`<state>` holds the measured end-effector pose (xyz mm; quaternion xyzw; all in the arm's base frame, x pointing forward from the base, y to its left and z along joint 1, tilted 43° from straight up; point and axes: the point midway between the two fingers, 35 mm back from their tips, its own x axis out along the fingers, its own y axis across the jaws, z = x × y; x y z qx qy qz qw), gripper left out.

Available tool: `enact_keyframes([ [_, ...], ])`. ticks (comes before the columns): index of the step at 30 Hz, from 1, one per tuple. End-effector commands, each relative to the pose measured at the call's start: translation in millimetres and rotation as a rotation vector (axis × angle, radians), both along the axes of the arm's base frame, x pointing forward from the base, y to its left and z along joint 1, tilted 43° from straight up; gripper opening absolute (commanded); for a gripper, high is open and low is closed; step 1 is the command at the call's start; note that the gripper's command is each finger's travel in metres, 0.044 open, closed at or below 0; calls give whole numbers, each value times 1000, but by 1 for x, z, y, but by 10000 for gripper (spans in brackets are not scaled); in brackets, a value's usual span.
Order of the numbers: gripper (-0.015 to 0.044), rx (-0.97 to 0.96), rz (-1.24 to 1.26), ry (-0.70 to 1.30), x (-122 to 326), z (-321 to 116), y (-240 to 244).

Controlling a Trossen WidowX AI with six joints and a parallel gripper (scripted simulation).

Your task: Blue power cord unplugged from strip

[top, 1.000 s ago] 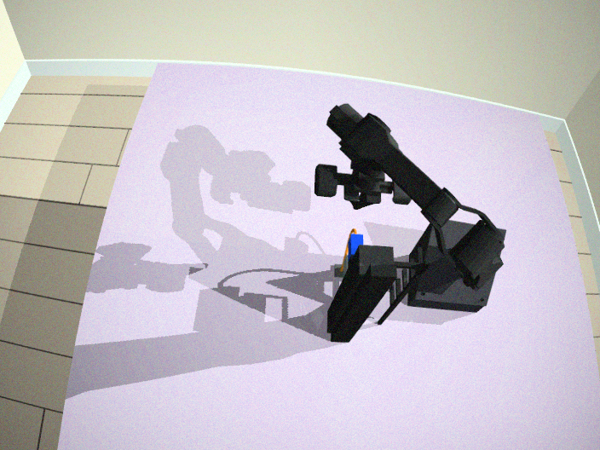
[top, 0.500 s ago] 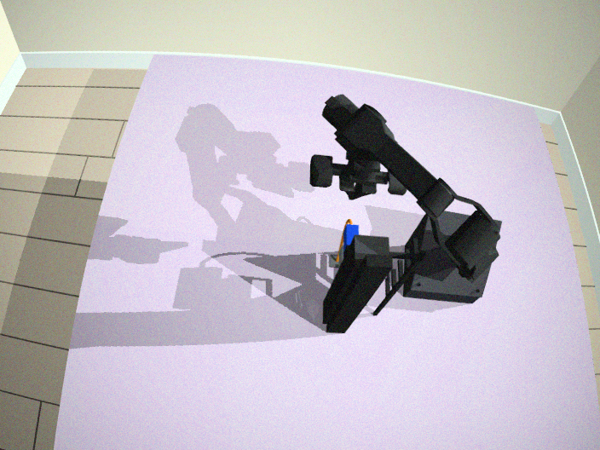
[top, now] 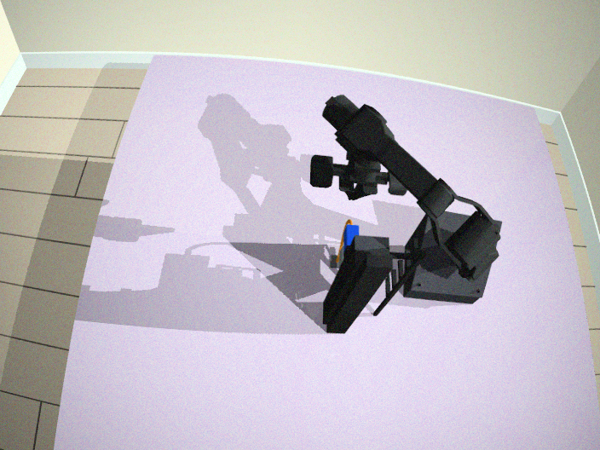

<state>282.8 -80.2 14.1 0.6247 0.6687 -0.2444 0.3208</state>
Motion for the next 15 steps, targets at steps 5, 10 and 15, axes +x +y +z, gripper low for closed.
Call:
enact_keyframes([
  [5,160,0,0,0,0,0,0],
  [10,160,0,0,0,0,0,0],
  [15,160,-3,2,0,0,4,-3],
])
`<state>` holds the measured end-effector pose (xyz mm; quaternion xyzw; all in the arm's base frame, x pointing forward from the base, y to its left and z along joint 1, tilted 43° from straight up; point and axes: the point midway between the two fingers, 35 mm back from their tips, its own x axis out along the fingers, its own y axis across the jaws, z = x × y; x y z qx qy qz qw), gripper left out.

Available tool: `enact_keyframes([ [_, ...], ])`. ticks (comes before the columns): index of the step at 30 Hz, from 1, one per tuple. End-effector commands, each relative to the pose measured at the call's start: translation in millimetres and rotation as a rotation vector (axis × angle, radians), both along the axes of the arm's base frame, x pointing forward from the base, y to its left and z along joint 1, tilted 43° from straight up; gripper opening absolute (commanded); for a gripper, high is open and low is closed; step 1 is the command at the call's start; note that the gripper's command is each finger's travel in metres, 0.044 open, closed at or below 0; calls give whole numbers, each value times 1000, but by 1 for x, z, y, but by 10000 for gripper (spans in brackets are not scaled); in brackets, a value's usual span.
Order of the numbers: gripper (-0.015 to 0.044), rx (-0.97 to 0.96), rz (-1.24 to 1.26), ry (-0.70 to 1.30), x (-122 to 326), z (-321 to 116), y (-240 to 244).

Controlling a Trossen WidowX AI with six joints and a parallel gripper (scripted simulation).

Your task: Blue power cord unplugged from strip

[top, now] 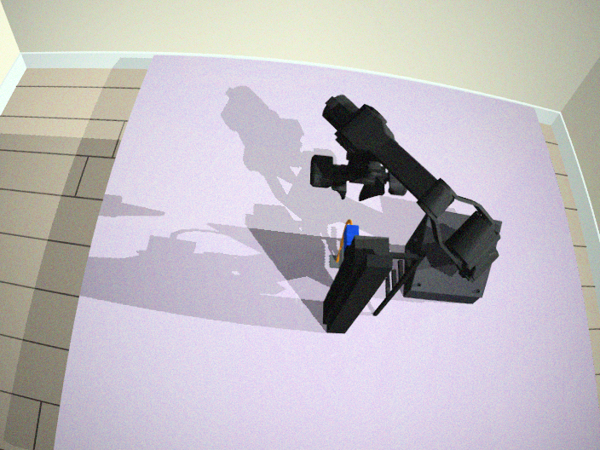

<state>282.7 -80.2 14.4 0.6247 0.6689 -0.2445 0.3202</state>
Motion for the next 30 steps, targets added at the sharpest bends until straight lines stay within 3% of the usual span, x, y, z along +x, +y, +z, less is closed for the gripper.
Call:
enact_keyframes([
  [1,160,-5,3,-1,0,6,-5],
  [30,160,-6,3,-1,-1,30,18],
])
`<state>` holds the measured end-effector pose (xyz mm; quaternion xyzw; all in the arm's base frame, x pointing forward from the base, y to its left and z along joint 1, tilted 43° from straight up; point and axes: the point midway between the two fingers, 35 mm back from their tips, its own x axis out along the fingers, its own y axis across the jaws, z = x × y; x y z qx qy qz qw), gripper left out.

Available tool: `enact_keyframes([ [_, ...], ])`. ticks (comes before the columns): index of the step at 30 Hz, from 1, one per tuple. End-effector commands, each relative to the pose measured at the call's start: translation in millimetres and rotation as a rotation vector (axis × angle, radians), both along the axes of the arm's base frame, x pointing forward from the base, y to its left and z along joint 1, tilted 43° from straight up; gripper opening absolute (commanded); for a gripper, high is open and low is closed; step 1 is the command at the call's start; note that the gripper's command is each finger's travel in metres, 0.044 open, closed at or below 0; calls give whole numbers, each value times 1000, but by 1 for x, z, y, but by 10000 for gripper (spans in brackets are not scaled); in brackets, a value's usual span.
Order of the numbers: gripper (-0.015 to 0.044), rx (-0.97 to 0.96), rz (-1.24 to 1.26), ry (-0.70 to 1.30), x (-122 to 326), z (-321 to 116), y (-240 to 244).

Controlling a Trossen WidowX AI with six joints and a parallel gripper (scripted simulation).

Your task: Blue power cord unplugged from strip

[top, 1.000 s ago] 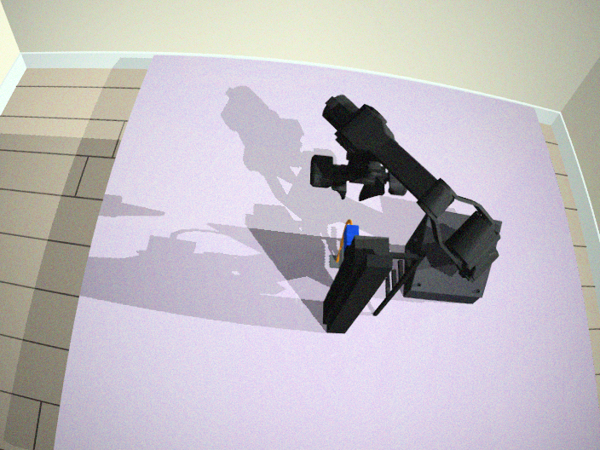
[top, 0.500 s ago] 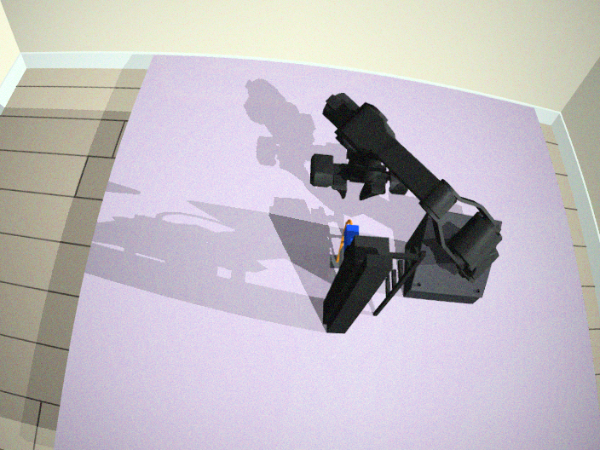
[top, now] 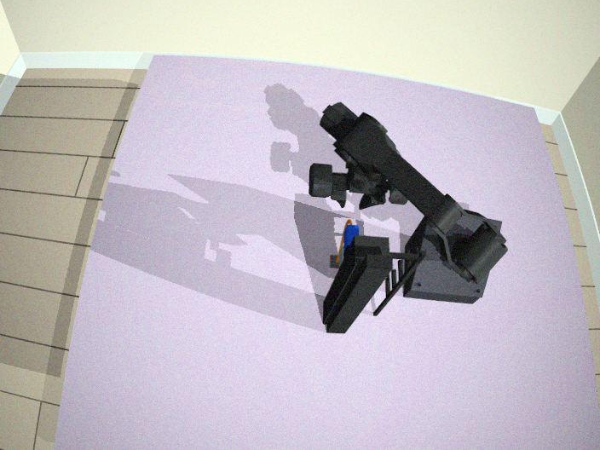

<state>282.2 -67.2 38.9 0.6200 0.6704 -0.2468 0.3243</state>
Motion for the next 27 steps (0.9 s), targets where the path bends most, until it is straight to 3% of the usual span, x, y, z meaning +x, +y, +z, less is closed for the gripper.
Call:
enact_keyframes([
  [1,160,4,-6,-1,-1,7,6],
  [27,160,9,-5,0,-8,34,38],
])
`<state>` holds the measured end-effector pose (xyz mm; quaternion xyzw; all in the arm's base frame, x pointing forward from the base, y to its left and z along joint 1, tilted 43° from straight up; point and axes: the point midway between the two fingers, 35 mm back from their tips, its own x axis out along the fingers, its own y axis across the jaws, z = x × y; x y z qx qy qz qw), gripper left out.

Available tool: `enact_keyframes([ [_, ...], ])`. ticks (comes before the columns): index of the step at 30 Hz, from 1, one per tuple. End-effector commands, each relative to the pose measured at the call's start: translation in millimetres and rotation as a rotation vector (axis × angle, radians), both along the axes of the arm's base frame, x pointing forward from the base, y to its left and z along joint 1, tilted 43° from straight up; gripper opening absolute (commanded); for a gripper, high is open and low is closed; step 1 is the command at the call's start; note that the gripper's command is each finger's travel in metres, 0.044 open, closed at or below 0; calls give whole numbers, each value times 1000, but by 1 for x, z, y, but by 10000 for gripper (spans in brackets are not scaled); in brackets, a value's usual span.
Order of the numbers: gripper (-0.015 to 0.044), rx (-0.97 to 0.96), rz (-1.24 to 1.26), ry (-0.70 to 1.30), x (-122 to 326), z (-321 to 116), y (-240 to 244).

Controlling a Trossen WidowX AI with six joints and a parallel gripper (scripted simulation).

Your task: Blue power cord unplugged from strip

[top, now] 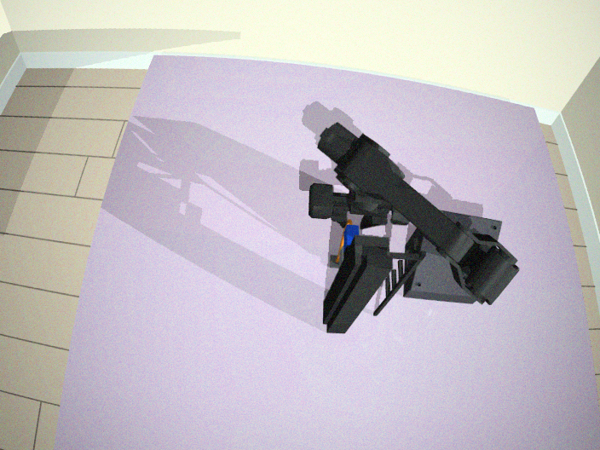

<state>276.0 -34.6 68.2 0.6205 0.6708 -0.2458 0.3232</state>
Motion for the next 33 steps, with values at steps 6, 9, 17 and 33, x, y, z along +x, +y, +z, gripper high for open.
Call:
enact_keyframes([
  [6,160,6,-5,0,-2,6,7],
  [9,160,6,-5,-1,-2,5,8],
  [17,160,6,-5,-1,-2,-2,15],
  [33,0,2,1,1,-2,-2,12],
])
